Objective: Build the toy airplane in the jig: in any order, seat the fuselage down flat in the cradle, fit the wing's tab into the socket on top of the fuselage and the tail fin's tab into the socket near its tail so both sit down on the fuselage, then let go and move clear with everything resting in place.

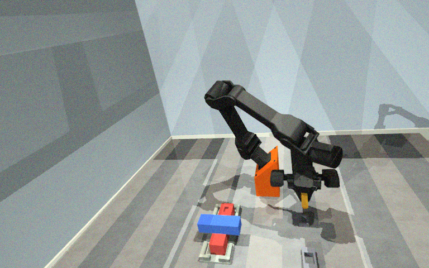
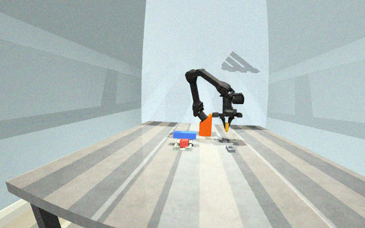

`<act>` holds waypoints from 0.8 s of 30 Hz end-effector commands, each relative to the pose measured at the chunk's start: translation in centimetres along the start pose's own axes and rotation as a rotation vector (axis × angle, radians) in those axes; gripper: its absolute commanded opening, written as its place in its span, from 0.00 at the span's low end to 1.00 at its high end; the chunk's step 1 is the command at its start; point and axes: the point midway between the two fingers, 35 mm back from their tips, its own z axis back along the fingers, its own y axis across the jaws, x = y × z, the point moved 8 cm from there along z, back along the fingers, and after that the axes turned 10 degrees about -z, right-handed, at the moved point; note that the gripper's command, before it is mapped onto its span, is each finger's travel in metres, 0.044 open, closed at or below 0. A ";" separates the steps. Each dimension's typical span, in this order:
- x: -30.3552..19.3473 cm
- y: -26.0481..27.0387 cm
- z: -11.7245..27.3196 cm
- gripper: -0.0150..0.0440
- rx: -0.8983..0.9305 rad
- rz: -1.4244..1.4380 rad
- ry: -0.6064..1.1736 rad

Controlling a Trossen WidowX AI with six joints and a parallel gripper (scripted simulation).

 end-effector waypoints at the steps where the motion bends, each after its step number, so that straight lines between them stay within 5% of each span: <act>1: 0.0 0.0 1.0 0.25 -0.001 -0.007 0.005; 24: 0.1 -1.3 6.3 0.25 -0.028 -0.016 0.019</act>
